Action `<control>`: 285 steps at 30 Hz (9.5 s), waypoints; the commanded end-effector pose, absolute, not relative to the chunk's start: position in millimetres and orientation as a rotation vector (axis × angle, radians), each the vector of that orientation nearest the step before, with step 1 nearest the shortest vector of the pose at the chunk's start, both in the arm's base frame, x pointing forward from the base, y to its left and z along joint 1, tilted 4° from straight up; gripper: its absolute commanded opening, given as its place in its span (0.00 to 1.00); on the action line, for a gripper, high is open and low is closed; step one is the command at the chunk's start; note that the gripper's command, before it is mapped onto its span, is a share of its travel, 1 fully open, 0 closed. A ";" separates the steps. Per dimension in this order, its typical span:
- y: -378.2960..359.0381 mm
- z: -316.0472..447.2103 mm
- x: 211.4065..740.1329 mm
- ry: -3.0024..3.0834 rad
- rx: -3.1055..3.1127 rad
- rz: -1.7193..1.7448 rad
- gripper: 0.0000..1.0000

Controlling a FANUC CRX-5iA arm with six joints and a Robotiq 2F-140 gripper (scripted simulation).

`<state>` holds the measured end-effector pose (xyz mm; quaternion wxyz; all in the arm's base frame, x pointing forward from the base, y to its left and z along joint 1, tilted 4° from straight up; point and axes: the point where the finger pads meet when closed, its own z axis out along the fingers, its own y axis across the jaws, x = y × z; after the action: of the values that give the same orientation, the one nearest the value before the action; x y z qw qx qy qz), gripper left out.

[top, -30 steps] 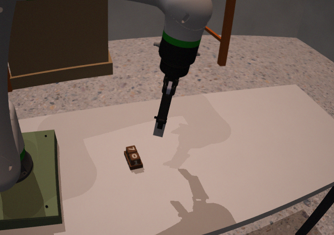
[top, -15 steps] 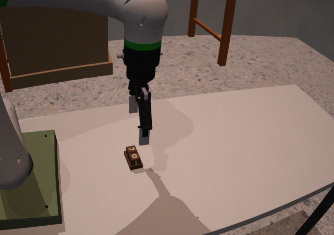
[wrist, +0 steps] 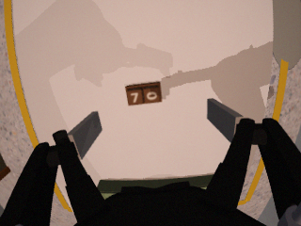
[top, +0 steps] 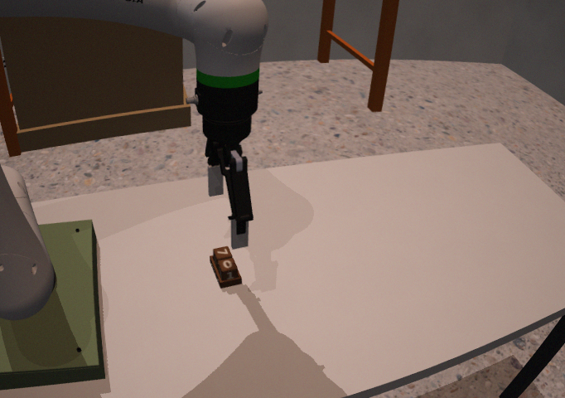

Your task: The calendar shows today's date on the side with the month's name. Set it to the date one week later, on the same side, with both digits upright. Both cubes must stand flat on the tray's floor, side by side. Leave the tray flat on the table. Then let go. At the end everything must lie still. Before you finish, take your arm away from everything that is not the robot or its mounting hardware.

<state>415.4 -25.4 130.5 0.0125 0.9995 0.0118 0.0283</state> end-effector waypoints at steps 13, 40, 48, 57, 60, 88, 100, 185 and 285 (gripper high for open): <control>-25.0 123.5 416.0 0.574 3.052 0.080 1.00; -24.3 106.5 416.5 1.752 2.543 0.050 1.00; -24.2 101.3 416.6 2.059 2.297 0.039 1.00; -24.1 98.6 416.5 2.205 2.155 0.032 0.29; -24.1 98.6 416.5 2.205 2.155 0.032 0.29; -24.1 98.6 416.5 2.205 2.155 0.032 0.29; -24.1 97.2 416.6 2.205 2.155 0.032 0.29; -26.4 46.7 419.8 2.205 2.155 0.033 0.29; -27.2 16.5 421.5 2.205 2.155 0.033 0.17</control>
<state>421.4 -27.2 16.5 0.0290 0.6985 0.7149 0.0105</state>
